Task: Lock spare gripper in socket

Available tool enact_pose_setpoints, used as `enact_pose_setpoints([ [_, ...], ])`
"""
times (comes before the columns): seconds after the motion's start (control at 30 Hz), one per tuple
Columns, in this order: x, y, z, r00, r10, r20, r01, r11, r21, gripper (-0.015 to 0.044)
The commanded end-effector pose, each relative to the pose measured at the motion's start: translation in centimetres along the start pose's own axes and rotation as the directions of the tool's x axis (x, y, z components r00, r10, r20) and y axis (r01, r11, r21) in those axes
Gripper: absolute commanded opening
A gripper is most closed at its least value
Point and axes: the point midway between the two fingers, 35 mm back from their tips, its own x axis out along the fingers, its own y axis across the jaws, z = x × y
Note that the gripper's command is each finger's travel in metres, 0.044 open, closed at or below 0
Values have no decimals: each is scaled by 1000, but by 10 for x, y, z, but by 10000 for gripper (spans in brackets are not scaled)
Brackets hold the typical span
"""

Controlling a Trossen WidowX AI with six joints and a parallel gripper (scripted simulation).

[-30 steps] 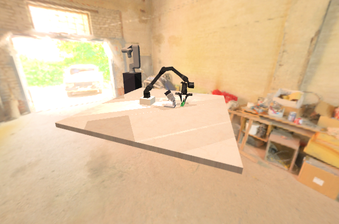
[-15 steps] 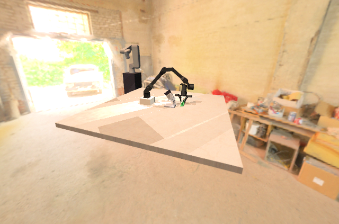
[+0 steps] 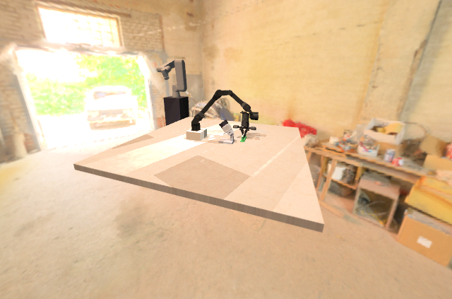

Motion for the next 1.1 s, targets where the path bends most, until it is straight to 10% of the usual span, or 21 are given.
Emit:
enact_pose_setpoints([
  [0.0, 0, 0, 0, 1000, 0, -3, 0, 1000, -2, 0],
  [1.07, -60, 2, -17, 1000, 17, -6, -17, 1000, -9, 0],
])
